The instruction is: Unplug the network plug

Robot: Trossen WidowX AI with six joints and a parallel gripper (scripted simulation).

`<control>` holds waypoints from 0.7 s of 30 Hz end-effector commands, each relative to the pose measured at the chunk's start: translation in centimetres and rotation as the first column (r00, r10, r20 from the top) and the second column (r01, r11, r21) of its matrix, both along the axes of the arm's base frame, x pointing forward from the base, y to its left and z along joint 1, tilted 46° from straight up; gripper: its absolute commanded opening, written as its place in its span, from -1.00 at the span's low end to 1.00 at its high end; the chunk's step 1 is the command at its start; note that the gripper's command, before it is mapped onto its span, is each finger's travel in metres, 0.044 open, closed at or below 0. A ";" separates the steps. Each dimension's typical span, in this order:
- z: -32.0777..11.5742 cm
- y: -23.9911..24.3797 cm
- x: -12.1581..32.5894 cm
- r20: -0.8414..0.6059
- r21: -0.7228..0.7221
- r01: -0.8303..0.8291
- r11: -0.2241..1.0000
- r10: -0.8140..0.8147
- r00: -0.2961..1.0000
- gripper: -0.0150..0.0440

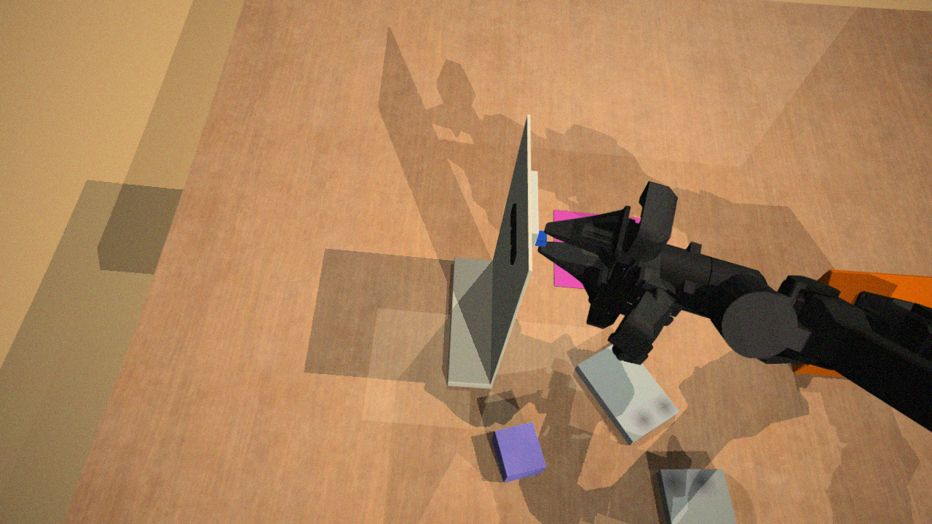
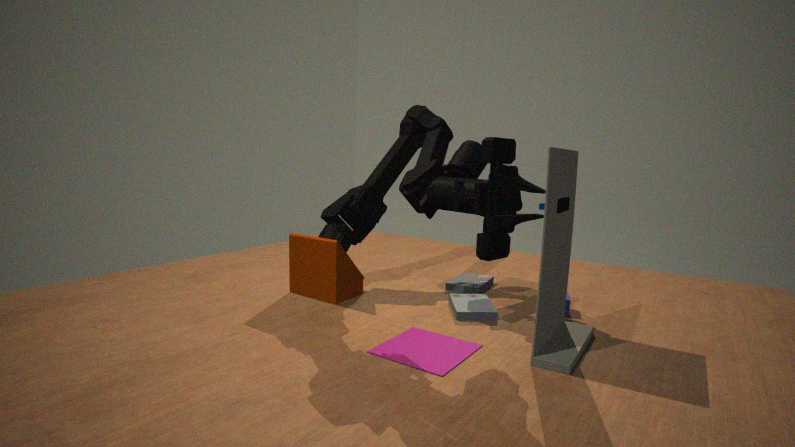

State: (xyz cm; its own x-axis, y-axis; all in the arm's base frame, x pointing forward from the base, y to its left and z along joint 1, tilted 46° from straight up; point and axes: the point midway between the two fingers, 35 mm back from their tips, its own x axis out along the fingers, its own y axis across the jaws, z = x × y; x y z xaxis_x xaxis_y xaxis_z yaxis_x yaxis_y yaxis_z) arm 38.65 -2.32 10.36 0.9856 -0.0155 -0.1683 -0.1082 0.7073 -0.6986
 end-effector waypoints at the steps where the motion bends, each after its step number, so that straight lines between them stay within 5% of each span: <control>1: -0.1 0.2 0.7 -0.002 0.003 0.002 1.000 -0.002 1.000 0.04; 3: -0.1 0.2 0.8 -0.002 0.003 0.002 1.000 -0.002 1.000 0.04; 6: -0.1 0.2 0.8 -0.002 0.003 0.002 1.000 -0.002 1.000 -0.23; 21: -0.1 0.2 0.8 -0.002 0.003 0.002 1.000 -0.002 1.000 -0.49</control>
